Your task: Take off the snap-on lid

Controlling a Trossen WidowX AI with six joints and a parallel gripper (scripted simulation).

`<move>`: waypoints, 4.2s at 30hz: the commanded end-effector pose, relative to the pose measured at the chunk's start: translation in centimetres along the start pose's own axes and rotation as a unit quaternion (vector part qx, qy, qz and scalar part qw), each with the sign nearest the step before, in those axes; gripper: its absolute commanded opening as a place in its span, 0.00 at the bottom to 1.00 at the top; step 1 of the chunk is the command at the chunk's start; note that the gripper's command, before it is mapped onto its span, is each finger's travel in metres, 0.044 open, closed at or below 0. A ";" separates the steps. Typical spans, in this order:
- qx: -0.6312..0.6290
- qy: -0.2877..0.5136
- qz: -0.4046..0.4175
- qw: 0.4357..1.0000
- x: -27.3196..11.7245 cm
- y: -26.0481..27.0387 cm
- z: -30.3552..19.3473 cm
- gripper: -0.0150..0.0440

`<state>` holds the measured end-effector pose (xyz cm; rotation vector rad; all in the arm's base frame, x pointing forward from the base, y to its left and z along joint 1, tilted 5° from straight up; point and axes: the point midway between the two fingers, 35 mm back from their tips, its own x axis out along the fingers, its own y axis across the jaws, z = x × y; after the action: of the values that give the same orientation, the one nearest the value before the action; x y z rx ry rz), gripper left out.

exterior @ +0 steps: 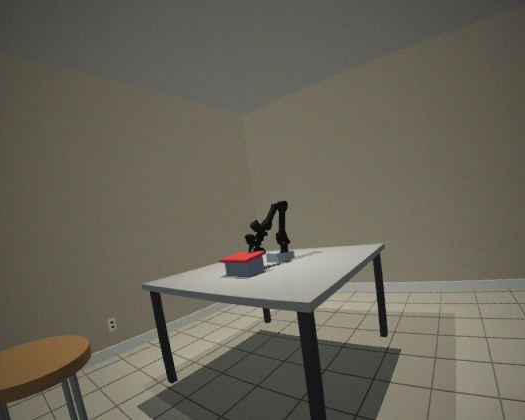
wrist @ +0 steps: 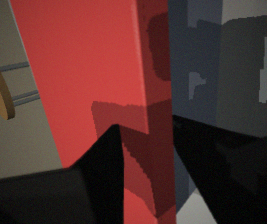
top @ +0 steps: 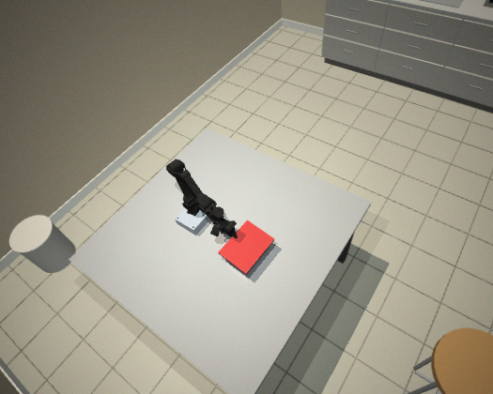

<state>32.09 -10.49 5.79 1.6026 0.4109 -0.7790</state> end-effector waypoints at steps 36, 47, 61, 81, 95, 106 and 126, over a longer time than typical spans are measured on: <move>0.001 -0.002 0.001 1.000 -0.4 0.9 0.0 0.25; 0.001 -0.002 0.001 1.000 -1.2 2.2 0.0 0.25; 0.001 -0.002 0.001 1.000 -1.9 4.0 0.0 0.25; 0.001 -0.002 0.002 1.000 -2.5 7.0 0.0 0.25; 0.001 -0.002 0.003 1.000 -2.5 9.4 0.0 0.25; 0.001 -0.002 0.003 1.000 -3.0 10.8 0.0 0.25; 0.001 -0.002 0.003 1.000 -4.7 12.9 0.0 0.25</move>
<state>37.06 -12.07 17.32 1.6005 0.4198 -0.7886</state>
